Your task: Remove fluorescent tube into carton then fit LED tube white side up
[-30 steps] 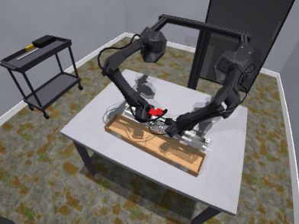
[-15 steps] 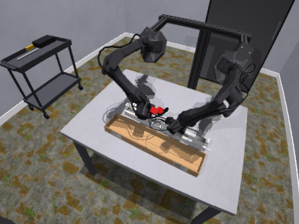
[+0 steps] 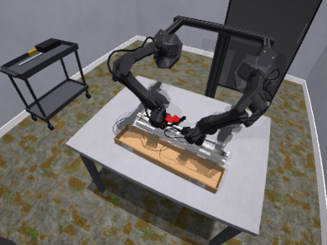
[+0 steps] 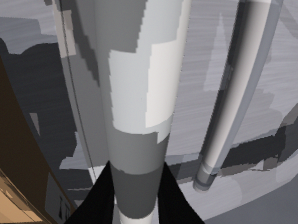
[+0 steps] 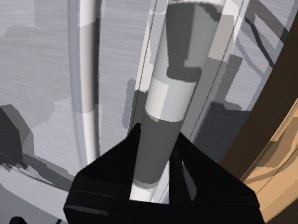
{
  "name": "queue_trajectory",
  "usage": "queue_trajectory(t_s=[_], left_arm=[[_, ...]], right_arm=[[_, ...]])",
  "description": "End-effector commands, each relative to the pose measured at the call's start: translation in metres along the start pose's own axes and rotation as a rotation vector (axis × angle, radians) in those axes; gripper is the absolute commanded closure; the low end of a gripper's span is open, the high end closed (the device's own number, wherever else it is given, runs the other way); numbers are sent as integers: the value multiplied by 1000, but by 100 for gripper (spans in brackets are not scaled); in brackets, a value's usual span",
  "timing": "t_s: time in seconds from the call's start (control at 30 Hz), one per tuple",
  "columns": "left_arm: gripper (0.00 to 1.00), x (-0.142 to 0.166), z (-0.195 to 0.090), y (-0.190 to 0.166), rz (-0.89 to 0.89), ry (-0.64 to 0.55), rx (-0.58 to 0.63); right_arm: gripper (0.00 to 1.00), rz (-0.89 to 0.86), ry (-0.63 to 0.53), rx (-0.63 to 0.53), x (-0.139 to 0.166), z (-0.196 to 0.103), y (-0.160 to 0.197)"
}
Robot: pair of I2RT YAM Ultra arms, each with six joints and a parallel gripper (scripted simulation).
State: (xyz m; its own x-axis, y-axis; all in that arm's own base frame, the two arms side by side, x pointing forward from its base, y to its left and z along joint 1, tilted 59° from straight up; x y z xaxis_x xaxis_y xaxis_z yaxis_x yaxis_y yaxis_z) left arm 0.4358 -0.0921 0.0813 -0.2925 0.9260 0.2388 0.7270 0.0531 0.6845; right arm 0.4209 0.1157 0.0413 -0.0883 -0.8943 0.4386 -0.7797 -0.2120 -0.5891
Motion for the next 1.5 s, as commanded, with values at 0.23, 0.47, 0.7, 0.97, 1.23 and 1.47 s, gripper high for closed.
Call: queue_trajectory(t_s=[0.23,0.47,0.7,0.97,1.23,1.47], left_arm=[[89,-3,-14,-9,36,-15,-110],[89,-1,-15,-19,55,-10,-108],[89,-1,-16,-17,48,-12,-146],[89,-1,-16,-20,47,-13,-187],[89,0,-15,-26,63,-3,-170],[89,0,-14,-30,69,6,-162]], right_arm=[[89,-16,-4,131,-6,-18,3],[89,-35,1,126,-5,-18,13],[89,-63,14,125,-13,-6,28],[89,-57,20,171,-13,-8,28],[89,-78,25,146,-12,-6,36],[89,-76,26,134,-13,-6,40]])
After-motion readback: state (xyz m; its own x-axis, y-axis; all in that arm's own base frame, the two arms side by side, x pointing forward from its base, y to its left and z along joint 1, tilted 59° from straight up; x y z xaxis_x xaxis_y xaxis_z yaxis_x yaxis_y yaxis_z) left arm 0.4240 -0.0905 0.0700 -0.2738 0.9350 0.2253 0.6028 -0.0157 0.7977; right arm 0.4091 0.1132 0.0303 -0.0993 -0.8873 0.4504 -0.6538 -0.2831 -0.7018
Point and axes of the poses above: on each arm, the point where the finger pads meet when closed, its own z axis out along the fingers, its own y axis across the jaws, x = y × z, the point moved 9 cm from there along -z, back along the fingers, and after that the axes turned 6 degrees about -z, right-handed, at the moved point
